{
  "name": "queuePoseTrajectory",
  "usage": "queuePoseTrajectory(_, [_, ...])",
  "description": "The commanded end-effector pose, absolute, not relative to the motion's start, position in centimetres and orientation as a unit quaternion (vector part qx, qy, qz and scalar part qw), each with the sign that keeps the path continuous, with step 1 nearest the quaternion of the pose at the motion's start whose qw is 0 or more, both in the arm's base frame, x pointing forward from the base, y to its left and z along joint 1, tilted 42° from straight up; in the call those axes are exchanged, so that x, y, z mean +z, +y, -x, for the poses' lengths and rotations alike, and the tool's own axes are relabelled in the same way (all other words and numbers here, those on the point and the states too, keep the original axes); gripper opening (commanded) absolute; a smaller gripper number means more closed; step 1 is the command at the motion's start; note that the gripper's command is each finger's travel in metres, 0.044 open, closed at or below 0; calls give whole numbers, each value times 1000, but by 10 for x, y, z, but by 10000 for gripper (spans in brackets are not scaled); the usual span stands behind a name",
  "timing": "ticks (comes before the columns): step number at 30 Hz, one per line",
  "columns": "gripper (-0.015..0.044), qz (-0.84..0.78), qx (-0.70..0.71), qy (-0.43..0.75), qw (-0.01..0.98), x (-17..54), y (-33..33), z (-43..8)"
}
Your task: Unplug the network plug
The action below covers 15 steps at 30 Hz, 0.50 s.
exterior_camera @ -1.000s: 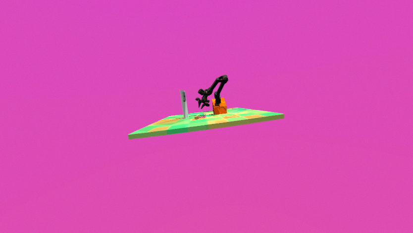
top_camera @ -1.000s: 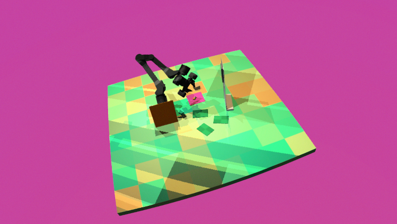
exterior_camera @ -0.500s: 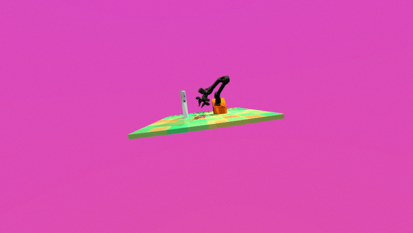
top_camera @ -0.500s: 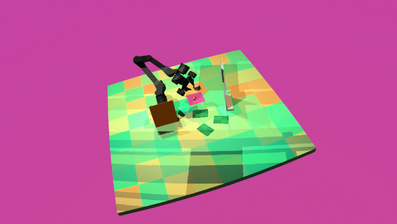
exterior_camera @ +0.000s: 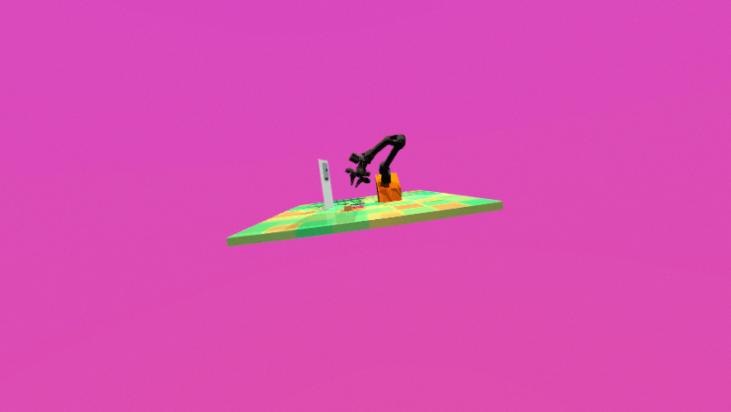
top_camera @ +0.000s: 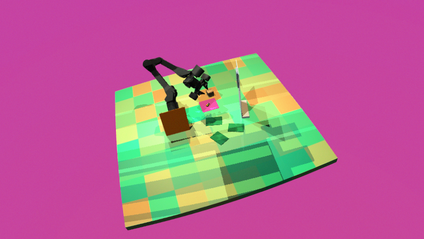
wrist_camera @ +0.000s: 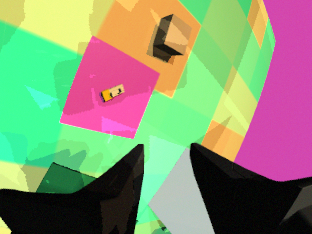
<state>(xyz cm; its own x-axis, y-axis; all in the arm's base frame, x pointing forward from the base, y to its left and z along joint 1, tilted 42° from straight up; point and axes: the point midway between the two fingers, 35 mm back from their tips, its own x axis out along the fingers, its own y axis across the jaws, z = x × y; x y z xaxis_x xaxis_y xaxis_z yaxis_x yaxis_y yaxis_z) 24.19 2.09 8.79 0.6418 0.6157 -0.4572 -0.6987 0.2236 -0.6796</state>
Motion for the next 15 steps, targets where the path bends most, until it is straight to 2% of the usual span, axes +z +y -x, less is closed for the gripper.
queuePoseTrajectory(1, [156, 460, 424, 45, 779, 94, 14, -241])
queuePoseTrajectory(15, [156, 459, 425, 43, 779, 120, -8, -235])
